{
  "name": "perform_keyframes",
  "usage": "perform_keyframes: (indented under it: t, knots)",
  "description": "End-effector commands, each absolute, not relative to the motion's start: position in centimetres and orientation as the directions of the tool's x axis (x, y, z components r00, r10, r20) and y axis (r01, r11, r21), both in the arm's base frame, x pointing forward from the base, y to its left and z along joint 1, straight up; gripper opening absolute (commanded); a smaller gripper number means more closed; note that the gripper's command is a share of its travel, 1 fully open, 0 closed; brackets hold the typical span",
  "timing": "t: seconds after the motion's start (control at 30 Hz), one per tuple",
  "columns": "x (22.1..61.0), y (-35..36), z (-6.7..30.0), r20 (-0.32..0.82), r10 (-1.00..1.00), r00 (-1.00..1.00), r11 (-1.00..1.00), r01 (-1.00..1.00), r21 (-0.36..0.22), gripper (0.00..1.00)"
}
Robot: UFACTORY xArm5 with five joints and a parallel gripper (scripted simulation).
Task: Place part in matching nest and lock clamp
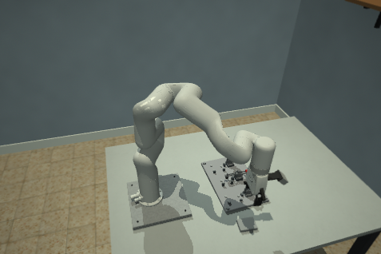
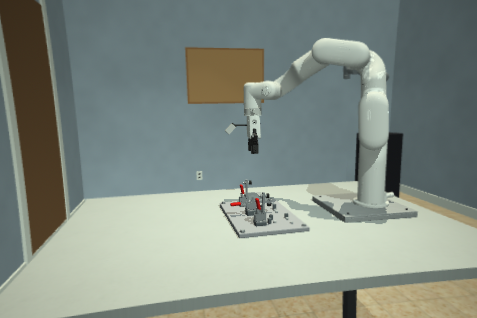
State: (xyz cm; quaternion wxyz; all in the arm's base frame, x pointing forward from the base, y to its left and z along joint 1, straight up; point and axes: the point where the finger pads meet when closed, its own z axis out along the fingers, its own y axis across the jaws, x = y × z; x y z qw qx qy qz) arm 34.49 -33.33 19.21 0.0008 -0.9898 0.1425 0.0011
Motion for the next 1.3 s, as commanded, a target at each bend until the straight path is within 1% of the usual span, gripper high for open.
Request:
perform_keyframes:
  t: [0.0, 0.7, 0.97, 1.27]
  knots:
    - [34.6, -33.4, 19.4, 0.001, -0.282, 0.959, -0.959, -0.282, 0.001, 1.00]
    - [34.6, -33.4, 19.0, 0.001, -0.282, 0.959, -0.959, -0.282, 0.001, 1.00]
    - [34.6, -33.4, 17.7, 0.001, -0.282, 0.959, -0.959, -0.282, 0.001, 1.00]
    - [34.6, -33.4, 14.3, 0.001, -0.282, 0.959, -0.959, -0.282, 0.001, 1.00]
